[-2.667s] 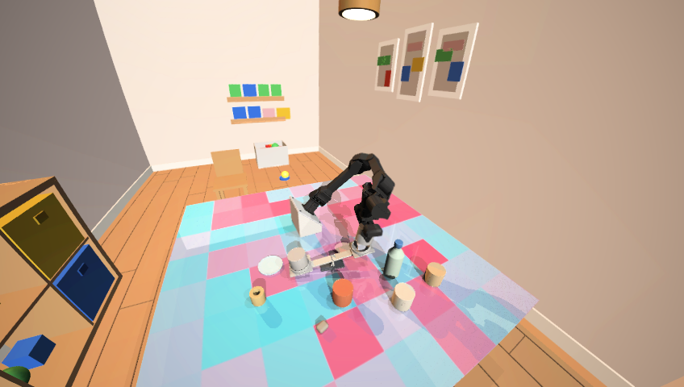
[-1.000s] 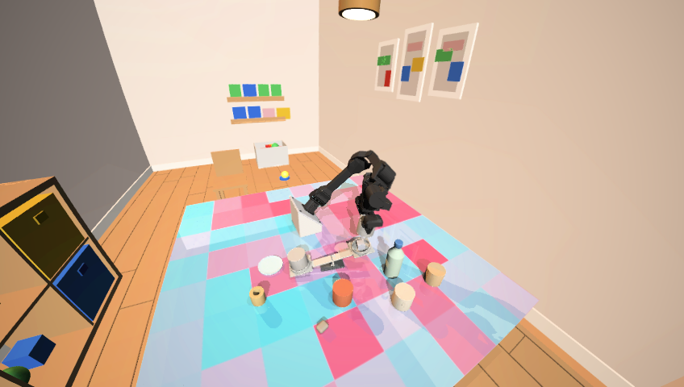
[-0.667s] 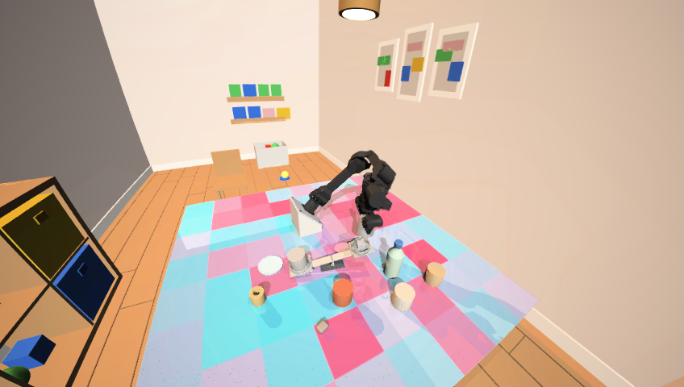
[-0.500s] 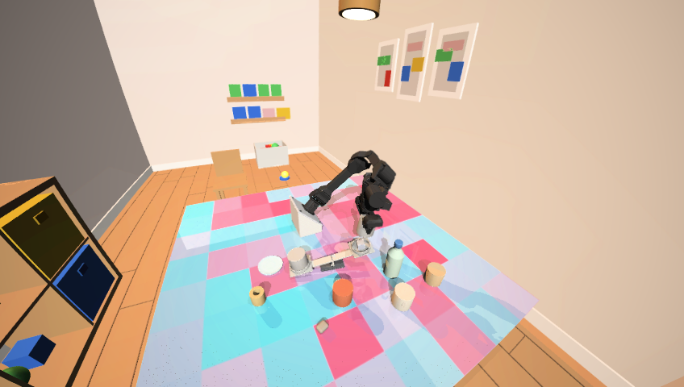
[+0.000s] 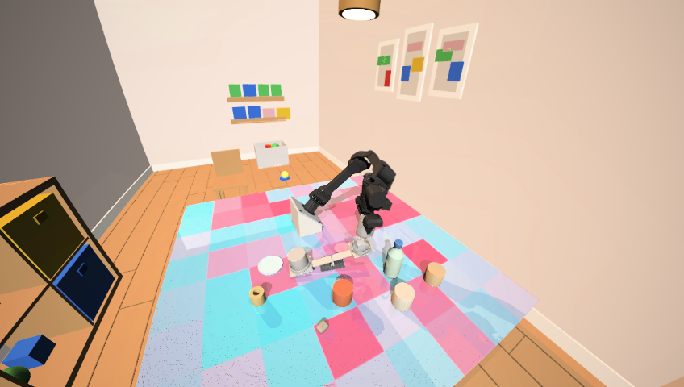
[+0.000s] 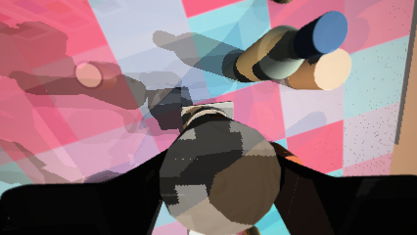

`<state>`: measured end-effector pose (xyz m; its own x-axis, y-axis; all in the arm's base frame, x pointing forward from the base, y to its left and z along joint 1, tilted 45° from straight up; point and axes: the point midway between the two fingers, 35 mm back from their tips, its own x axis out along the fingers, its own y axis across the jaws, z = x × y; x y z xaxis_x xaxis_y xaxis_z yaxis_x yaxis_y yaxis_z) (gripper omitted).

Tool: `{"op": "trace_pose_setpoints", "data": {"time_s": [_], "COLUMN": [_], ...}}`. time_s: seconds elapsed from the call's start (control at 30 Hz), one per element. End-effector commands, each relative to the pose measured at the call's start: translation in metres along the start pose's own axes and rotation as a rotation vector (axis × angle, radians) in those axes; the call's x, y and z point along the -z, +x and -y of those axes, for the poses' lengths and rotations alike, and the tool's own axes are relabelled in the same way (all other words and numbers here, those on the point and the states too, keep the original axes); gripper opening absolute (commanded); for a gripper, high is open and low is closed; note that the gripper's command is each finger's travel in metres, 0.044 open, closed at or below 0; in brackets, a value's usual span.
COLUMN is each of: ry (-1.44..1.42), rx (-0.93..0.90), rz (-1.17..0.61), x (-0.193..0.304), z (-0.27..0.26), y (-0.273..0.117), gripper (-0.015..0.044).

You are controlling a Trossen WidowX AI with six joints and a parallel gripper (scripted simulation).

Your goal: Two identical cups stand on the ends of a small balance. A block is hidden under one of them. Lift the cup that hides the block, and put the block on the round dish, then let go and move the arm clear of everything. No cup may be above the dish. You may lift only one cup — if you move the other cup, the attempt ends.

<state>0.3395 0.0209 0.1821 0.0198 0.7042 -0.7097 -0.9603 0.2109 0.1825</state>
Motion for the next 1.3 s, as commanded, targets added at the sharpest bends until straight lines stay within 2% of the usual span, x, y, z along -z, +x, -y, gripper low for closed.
{"op": "trace_pose_setpoints", "data": {"time_s": [0.0,0.7,1.07,1.27], "ry": [0.002,-0.070,-0.112,-0.115], "rx": [0.004,-0.014,-0.033,-0.035], "rz": [0.001,-0.025,-0.011,-0.010], "x": [0.001,-0.054,-0.065,-0.065], "z": [0.001,-0.087,-0.145,-0.148], "y": [-0.001,0.056,0.084,0.093], "gripper": [0.0000,0.0000,0.0000,0.0000]}}
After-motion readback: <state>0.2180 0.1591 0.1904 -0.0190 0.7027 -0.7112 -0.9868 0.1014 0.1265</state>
